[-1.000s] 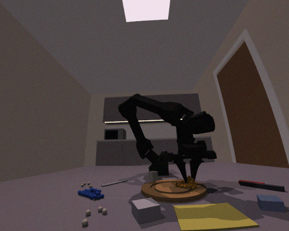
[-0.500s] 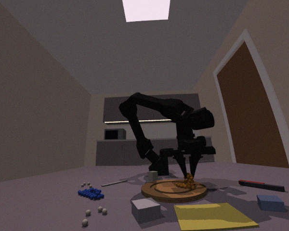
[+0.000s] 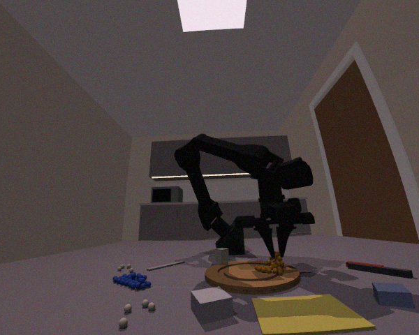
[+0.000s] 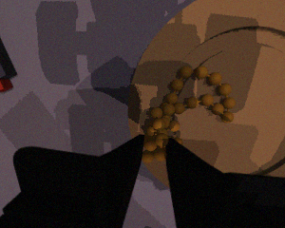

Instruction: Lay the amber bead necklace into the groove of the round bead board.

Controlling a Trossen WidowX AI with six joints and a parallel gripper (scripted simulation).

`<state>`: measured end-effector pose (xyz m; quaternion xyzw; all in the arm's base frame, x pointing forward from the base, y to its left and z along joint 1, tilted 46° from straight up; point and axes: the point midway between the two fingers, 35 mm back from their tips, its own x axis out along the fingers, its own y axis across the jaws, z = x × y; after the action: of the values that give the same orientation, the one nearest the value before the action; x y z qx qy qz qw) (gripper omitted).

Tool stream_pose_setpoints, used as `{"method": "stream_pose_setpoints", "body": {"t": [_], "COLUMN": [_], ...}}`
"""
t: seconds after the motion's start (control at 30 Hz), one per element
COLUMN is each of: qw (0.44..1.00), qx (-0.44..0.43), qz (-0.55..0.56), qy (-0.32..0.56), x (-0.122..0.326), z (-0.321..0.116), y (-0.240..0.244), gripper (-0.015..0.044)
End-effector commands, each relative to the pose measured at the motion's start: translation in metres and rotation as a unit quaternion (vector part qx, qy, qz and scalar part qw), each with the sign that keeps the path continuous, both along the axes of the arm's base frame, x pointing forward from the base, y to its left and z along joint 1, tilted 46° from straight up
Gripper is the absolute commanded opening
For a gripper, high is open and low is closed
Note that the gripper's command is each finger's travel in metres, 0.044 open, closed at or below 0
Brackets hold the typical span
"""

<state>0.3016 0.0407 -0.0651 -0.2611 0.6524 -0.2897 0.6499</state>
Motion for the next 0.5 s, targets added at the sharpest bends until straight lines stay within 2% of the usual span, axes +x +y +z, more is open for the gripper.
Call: {"method": "stream_pose_setpoints", "body": {"t": [0.0,0.47], "qw": [1.0,1.0], "qx": [-0.001,-0.001], "qz": [-0.001,-0.001], "qy": [0.002,0.002], "x": [-0.0017,-0.0019], "z": [-0.0049,-0.0087], "y": [-0.0047,-0.0087], "gripper": [0.0,0.0]}}
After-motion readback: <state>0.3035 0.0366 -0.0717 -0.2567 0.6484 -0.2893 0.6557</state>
